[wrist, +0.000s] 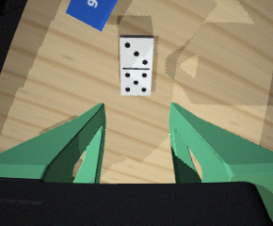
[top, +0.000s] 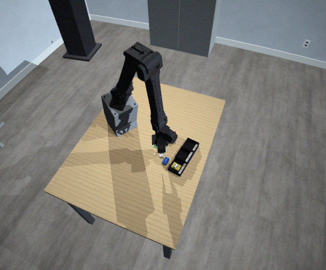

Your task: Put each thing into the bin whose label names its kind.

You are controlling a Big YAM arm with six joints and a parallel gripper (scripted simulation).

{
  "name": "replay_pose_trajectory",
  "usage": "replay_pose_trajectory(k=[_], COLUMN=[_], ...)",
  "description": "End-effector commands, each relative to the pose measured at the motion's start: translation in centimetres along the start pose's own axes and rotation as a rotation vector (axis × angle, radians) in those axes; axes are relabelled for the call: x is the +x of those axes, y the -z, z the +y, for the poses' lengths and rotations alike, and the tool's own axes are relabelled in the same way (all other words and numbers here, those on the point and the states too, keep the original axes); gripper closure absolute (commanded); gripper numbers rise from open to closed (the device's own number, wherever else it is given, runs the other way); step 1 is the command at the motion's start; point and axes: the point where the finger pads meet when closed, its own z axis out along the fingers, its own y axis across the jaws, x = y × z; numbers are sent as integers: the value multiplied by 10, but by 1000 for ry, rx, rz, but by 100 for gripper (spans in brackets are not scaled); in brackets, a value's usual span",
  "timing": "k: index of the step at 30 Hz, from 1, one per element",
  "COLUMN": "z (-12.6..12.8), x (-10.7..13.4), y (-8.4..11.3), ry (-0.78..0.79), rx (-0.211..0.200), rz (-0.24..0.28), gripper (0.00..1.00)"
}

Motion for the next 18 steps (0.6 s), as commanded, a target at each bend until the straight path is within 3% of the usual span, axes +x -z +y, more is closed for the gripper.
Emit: replay_pose_trajectory(k=[1,18], z=[11,5], x=[-4,-1], y=[8,4], ry=[-23,-22], rx=[-25,-12], rz=[-25,-14], gripper=[61,61])
